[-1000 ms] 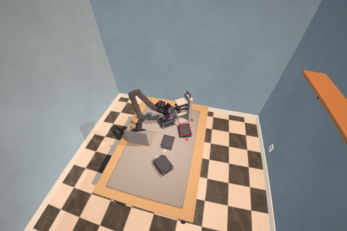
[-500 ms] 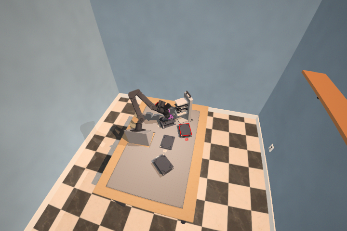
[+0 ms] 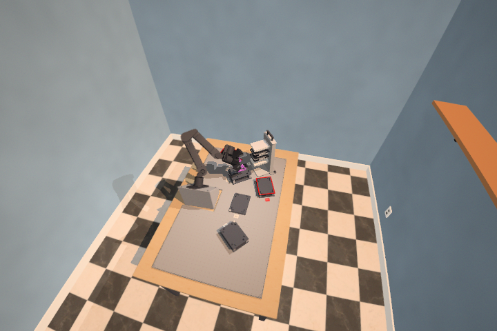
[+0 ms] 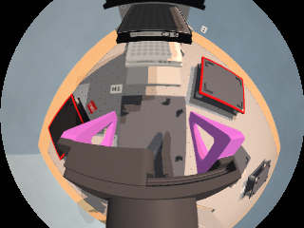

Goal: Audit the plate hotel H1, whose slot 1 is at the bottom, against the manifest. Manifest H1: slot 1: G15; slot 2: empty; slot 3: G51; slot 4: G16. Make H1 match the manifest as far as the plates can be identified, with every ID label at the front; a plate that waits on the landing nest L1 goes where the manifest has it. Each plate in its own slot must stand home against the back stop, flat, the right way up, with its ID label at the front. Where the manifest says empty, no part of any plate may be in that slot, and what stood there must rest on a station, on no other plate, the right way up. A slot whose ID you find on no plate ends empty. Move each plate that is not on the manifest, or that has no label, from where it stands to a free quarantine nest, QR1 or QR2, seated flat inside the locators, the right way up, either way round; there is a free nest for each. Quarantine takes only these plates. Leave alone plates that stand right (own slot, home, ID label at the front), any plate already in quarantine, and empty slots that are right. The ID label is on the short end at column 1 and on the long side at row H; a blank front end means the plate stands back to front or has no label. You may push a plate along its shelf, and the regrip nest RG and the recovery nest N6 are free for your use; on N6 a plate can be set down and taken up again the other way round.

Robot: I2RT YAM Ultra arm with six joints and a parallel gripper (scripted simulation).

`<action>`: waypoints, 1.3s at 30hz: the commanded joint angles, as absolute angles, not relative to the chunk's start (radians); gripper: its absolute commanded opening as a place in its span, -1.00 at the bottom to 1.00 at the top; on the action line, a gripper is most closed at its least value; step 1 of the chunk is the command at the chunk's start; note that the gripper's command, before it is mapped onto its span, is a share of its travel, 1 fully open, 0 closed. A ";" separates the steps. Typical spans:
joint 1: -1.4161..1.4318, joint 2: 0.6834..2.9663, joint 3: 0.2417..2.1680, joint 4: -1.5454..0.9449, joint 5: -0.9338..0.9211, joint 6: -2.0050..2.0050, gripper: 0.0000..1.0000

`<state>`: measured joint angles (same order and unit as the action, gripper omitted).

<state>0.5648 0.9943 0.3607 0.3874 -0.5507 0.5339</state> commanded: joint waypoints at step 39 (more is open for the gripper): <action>0.332 0.626 0.333 0.035 -0.762 0.461 1.00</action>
